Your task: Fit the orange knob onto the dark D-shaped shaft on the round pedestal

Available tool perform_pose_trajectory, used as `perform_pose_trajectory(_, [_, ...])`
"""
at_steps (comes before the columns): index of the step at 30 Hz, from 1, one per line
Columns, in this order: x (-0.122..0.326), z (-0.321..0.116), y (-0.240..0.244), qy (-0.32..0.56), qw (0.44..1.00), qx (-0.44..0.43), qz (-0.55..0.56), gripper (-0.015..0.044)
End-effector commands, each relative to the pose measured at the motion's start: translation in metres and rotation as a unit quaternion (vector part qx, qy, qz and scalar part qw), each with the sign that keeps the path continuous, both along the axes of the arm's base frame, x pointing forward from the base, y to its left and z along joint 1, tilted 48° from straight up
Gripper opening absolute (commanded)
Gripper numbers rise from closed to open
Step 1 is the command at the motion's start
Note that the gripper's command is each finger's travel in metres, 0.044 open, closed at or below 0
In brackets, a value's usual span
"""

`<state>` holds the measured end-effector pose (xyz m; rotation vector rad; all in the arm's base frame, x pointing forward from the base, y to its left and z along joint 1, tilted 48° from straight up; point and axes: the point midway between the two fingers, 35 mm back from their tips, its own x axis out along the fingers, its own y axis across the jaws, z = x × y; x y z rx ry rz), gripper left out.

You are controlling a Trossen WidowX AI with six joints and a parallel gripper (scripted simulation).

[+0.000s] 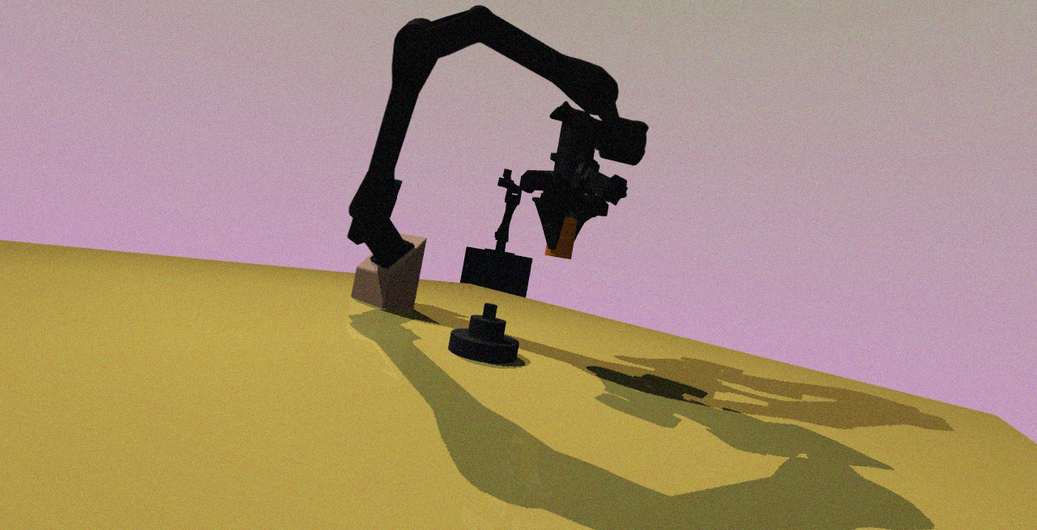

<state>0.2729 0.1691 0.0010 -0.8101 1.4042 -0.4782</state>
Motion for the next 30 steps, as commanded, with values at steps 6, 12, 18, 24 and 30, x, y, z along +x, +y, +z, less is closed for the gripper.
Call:
perform_pose_trajectory(6, [0.005, 0.012, -0.008, -0.001, 1.000, 0.005, -0.003, 0.0000])
perform_pose_trajectory(12, [0.013, 0.021, -0.024, 0.000, 1.000, 0.007, -0.002, 0.0000])
perform_pose_trajectory(18, [0.019, 0.031, -0.040, 0.000, 1.000, 0.009, -0.002, 0.0000])
perform_pose_trajectory(24, [0.024, 0.040, -0.057, 0.000, 1.000, 0.009, -0.001, 0.0000])
perform_pose_trajectory(30, [0.028, 0.049, -0.074, 0.000, 1.000, 0.008, -0.001, 0.0000])
